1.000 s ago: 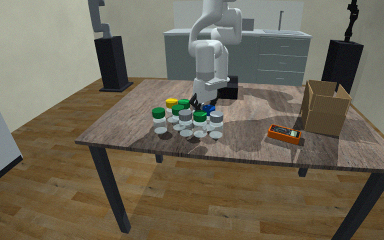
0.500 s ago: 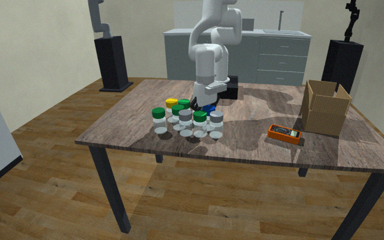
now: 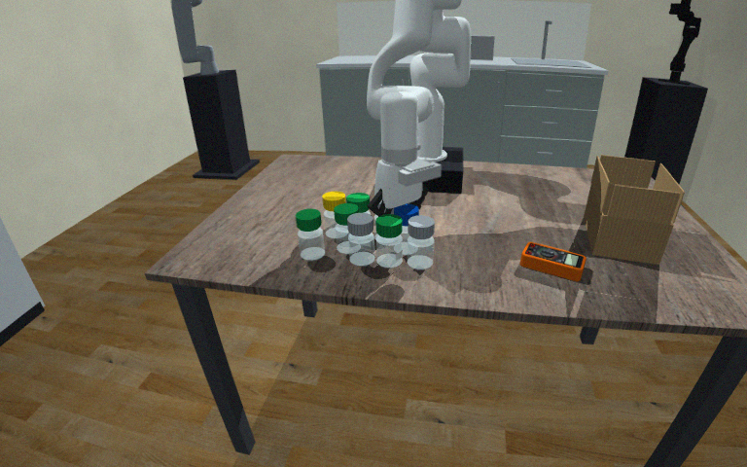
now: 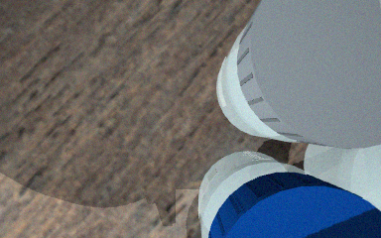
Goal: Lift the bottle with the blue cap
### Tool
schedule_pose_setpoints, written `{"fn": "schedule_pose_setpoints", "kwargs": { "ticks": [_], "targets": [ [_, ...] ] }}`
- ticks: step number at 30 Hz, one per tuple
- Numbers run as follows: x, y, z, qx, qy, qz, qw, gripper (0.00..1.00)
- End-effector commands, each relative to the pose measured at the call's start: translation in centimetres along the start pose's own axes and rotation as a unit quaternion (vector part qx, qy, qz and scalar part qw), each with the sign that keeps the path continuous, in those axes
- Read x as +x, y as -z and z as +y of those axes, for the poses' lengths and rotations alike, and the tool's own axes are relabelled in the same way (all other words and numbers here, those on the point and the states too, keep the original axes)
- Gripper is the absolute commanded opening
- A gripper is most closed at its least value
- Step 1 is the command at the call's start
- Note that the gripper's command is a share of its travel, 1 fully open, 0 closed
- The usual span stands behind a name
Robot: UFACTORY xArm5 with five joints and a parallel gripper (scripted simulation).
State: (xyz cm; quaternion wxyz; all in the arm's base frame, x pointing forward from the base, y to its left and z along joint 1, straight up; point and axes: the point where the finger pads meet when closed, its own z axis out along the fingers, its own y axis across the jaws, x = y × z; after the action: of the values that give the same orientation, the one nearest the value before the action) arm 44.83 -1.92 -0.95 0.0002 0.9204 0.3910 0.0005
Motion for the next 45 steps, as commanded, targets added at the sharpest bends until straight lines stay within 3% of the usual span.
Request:
{"fn": "schedule_pose_setpoints", "kwargs": {
  "ticks": [1,45],
  "targets": [
    [0.1,0.1,0.1,-0.001,0.000,0.001,1.000,0.79],
    [2.5,0.1,0.1,-0.001,0.000,0.001,1.000,0.79]
  ]
}}
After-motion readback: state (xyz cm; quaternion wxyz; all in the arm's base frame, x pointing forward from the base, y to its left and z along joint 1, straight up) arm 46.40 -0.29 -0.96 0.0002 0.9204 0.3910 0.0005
